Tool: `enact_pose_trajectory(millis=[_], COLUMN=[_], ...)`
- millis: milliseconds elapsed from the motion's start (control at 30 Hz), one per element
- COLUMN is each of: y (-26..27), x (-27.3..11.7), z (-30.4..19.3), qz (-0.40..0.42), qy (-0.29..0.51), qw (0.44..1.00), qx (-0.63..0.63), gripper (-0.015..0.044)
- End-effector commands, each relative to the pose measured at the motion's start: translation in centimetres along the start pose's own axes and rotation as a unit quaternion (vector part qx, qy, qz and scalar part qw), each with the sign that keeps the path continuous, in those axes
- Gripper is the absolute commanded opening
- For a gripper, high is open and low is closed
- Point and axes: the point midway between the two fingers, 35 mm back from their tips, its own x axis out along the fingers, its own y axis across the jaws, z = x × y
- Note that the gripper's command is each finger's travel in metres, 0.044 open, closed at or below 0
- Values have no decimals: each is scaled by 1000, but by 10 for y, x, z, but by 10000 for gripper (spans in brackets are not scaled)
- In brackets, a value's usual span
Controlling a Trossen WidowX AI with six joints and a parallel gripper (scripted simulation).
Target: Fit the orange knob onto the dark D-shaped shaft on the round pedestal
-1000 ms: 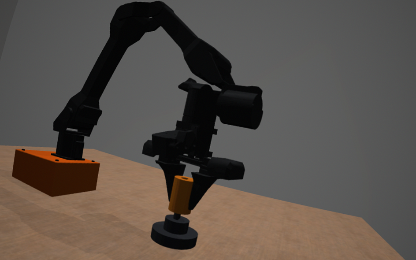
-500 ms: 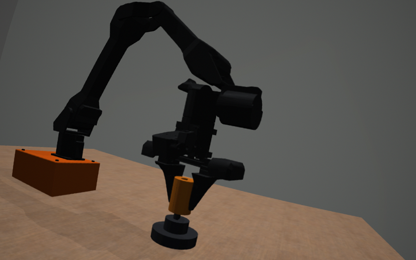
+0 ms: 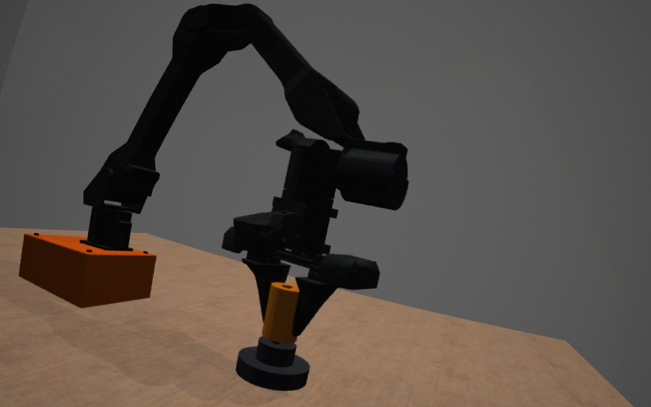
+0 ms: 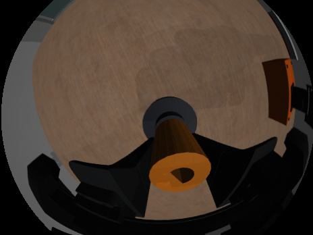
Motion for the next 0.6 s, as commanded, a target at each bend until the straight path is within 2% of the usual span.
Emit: enact_pose_trajectory(millis=[0,533,567], y=[-2,0,0], x=[4,6,6], z=[1,0,0], qz=[-4,0,0], qy=[-1,0,0], qw=[1000,1000,1000], qx=[10,-7,-7], gripper=[0,0,26])
